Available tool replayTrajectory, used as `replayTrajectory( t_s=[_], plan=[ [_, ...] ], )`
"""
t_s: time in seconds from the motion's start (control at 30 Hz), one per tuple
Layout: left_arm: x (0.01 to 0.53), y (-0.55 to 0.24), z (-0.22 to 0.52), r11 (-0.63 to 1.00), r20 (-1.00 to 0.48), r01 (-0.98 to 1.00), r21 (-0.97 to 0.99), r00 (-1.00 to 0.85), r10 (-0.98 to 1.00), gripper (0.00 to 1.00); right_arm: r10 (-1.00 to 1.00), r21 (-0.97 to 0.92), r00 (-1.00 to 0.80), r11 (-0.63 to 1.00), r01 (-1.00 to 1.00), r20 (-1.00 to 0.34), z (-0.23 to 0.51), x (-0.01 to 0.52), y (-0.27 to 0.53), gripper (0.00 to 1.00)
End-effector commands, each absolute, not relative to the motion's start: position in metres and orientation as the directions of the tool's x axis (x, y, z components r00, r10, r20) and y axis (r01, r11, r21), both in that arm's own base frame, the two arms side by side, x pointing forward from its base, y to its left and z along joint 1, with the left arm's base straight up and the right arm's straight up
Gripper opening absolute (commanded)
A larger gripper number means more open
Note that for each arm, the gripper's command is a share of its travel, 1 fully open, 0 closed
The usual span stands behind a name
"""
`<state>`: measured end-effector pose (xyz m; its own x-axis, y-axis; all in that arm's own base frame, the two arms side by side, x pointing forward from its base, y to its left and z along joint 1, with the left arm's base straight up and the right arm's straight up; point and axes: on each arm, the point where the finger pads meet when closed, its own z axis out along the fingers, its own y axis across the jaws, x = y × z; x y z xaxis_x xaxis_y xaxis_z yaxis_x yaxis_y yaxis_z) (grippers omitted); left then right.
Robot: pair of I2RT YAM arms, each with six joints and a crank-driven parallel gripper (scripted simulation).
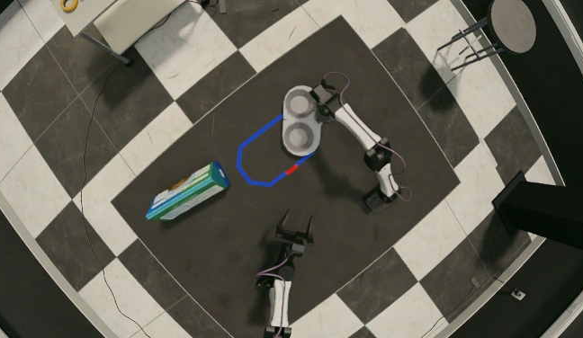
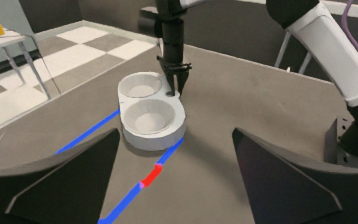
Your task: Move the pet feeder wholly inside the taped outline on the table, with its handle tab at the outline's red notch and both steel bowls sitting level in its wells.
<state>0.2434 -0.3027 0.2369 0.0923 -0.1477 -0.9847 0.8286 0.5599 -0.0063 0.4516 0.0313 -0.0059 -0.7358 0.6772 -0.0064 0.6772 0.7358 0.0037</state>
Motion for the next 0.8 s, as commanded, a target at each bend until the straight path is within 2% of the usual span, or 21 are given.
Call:
replayTrajectory(
  t_s=[0.0, 0.13, 0.77],
  plan=[
    [0.243, -0.303, 0.239, 0.565, -0.983, 0.825, 0.001, 0.105, -0.151, 1.0, 0.719, 0.045, -0.693, 0.695, 0.718, -0.049, 0.008, 0.459, 0.039, 0.11],
    [0.243, -0.303, 0.239, 0.565, -0.983, 0.825, 0.001, 0.105, -0.151, 1.0, 0.778, 0.053, -0.627, 0.628, 0.776, -0.043, 0.008, 0.455, 0.056, 0.11],
    [0.243, -0.303, 0.239, 0.565, -0.983, 0.825, 0.001, 0.105, -0.151, 1.0, 0.79, 0.022, -0.613, 0.613, 0.79, -0.017, -0.001, 0.437, 0.077, 0.11]
  ],
)
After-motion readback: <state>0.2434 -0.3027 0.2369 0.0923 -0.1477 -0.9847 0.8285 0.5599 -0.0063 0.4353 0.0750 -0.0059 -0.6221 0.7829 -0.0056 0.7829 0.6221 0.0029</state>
